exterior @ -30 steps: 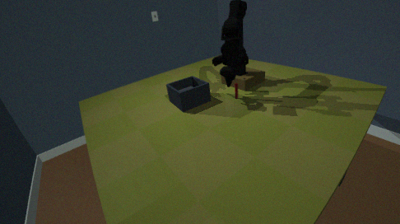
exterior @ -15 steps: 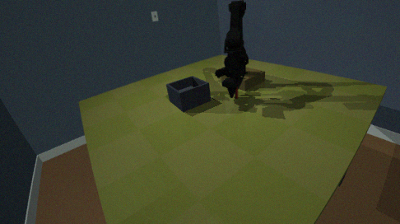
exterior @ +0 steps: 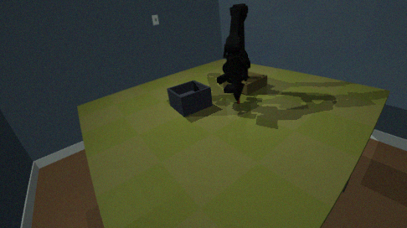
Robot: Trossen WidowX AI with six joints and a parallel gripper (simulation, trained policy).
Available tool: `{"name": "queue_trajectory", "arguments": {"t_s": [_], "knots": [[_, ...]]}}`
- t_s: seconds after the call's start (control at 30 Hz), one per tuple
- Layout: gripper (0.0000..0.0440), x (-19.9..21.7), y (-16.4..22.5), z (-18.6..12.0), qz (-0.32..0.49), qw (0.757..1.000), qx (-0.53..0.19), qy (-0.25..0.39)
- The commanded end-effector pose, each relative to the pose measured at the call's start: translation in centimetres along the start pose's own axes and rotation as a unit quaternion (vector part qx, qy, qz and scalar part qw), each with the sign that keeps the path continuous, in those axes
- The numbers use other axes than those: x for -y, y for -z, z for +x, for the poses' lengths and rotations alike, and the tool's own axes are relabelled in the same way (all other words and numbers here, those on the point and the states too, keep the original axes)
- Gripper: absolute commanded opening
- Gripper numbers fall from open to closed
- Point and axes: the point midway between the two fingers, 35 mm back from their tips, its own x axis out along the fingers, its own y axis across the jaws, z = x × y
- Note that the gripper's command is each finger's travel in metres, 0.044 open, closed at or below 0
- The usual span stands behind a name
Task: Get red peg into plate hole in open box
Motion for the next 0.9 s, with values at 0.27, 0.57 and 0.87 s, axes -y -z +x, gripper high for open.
{"name": "queue_trajectory", "arguments": {"t_s": [0.27, 0.57, 0.87], "knots": [[0.0001, -2.0, -1.4, -3.2, -0.044, 0.998, 0.037, -0.036], [0.0000, -3.9, -3.2, -6.9, -0.074, 0.992, 0.076, -0.065], [0.0000, -5.8, -5.7, -10.6, -0.081, 0.987, 0.111, -0.086]]}}
